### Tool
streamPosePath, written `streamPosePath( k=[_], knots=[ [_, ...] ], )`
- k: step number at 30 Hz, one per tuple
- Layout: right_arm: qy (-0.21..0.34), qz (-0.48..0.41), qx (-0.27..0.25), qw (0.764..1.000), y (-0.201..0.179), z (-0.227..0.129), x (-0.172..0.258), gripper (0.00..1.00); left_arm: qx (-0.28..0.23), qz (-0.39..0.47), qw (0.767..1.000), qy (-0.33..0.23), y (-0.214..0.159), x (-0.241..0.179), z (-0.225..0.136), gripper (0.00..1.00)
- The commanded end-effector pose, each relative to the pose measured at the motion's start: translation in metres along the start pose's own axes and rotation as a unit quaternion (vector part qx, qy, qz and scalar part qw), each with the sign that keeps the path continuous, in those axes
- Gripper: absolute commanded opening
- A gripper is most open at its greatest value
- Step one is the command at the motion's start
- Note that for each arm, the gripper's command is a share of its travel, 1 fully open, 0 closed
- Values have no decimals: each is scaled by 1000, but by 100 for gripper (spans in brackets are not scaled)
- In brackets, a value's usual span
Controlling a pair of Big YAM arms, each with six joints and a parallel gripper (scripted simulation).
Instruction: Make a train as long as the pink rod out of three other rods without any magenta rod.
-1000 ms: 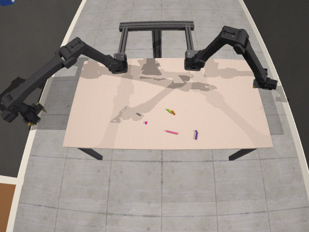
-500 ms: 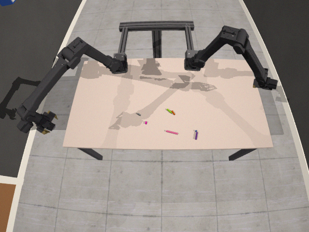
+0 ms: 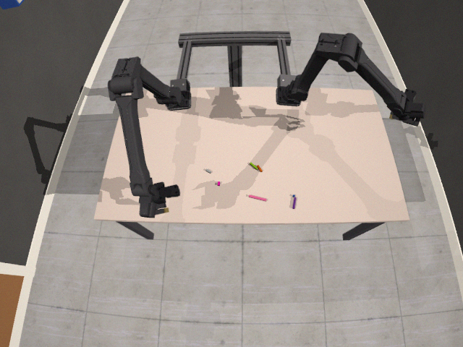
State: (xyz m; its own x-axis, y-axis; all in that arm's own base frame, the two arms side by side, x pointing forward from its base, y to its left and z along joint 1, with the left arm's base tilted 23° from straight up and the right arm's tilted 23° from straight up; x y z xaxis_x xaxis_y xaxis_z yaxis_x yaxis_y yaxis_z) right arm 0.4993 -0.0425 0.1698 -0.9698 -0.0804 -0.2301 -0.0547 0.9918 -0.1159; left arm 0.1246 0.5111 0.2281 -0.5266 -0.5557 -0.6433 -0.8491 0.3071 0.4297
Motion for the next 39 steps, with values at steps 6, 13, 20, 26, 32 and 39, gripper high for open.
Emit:
streamPosePath(
  k=[6, 13, 20, 26, 32, 39],
  knots=[
    [-59, -151, 17, 987, 131, 30, 50, 100, -33, 79, 994, -65, 46, -36, -28, 100],
    [-81, -260, 26, 962, 205, 57, 130, 100, -72, 157, 979, -109, 85, -53, -61, 100],
    [-91, -262, 31, 960, 209, 60, 128, 100, -114, 225, 958, -139, 118, -66, -93, 100],
    [-76, -271, 29, 959, 210, 66, 145, 100, -151, 277, 936, -158, 141, -73, -119, 100],
    [-84, -269, 28, 959, 212, 63, 138, 100, -197, 334, 905, -172, 166, -80, -151, 100],
    [-84, -269, 28, 959, 212, 63, 138, 100, -245, 391, 869, -179, 189, -86, -185, 100]
  ],
)
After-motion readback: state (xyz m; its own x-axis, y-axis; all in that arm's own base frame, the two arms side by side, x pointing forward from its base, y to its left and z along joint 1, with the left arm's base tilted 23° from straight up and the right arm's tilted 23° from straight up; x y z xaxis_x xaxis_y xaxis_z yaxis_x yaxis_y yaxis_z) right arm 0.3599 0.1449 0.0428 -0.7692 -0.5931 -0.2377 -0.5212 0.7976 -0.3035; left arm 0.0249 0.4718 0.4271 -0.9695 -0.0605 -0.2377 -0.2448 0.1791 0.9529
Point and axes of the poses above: on each arm, the point where the finger pads meet when closed, its own z axis out along the fingers, its own x axis across the jaws, y = z × x, the point moved 7 cm from there along -z, back along the fingers, and after that the axes turned 8 degrees about z, right-handed, at the moved point
